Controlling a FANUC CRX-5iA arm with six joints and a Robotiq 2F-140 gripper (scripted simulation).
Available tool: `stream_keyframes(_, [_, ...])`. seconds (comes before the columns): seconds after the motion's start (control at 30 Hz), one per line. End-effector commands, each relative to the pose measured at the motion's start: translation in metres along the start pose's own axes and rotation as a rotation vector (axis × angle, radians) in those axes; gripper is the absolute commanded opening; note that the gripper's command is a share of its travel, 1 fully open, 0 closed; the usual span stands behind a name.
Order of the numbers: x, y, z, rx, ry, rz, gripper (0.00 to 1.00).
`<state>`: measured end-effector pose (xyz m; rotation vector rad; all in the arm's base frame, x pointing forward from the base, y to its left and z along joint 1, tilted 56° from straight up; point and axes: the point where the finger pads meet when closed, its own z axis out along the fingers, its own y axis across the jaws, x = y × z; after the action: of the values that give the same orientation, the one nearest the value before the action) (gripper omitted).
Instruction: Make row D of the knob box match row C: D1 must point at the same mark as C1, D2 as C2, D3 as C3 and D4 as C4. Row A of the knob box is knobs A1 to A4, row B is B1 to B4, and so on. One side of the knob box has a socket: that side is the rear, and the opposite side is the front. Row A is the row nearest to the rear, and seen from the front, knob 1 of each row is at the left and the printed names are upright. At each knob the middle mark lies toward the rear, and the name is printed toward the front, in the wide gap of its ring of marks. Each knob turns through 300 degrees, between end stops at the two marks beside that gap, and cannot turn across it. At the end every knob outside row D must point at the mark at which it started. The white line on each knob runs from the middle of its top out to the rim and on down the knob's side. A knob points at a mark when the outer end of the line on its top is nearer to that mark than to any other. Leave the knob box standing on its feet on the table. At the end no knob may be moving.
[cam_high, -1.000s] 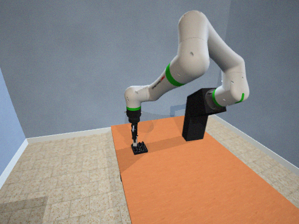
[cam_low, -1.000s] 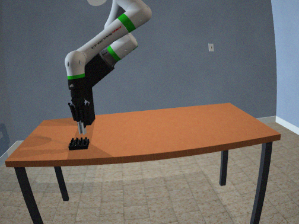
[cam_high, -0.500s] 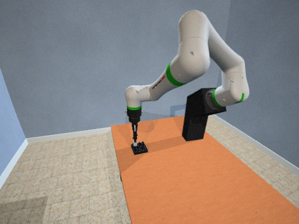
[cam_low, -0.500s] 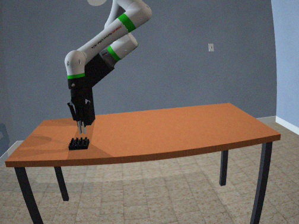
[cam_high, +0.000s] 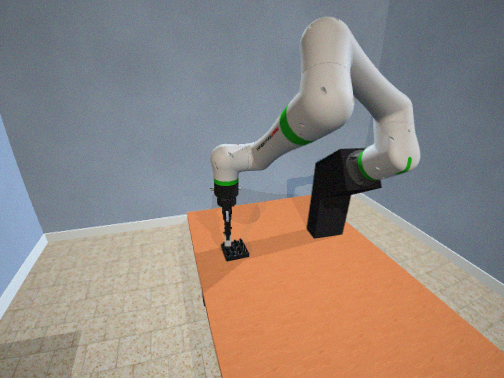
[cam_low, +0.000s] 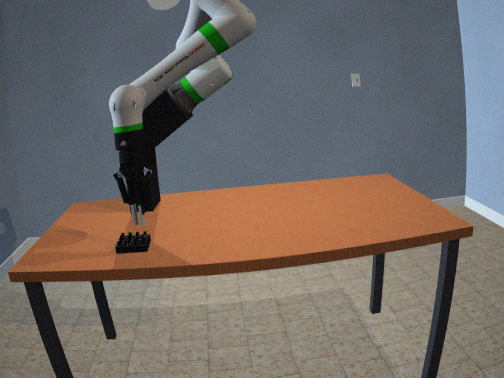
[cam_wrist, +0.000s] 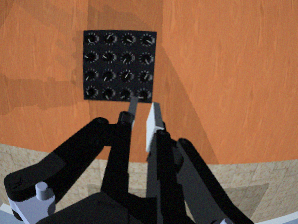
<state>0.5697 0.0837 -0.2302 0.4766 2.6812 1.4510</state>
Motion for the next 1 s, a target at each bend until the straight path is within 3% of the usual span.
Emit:
stream_keyframes(0.0, [-0.0001, -0.0002, -0.0002, 0.0, 0.0, 0.0, 0.12])
stream_keyframes(0.97, [0.0, -0.0002, 0.0094, 0.0, -0.001, 0.0, 0.12])
